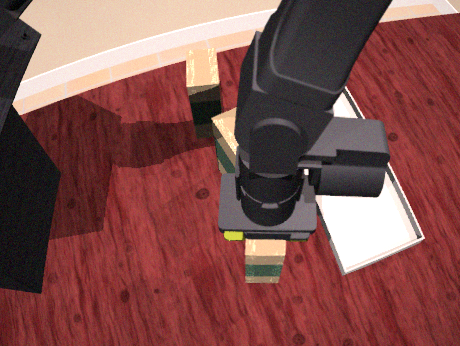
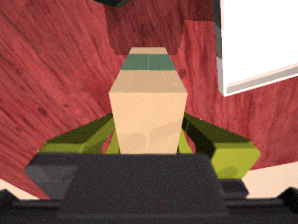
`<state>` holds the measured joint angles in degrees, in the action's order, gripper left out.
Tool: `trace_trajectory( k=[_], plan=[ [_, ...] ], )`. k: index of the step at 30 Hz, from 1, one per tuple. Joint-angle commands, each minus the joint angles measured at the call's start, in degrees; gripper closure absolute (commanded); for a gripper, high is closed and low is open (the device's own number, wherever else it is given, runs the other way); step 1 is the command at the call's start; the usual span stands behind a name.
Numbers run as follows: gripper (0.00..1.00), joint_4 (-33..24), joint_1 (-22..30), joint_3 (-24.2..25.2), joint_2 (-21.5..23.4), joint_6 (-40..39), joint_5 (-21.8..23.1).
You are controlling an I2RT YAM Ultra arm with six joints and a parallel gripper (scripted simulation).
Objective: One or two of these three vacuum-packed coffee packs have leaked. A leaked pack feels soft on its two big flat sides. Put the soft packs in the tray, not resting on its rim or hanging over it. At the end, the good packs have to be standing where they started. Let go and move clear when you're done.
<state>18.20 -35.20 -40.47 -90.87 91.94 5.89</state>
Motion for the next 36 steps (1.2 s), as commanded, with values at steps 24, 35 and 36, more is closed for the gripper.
trace_trajectory(
  k=[24,35,36],
  plan=[
    [0.24,-0.21,0.57,-0.41,0.52,-0.35,0.38],
    [0.24,-0.21,0.57,-0.41,0.52,-0.35,0.38],
    [0.24,-0.21,0.57,-0.41,0.52,-0.35,0.38]
  ],
)
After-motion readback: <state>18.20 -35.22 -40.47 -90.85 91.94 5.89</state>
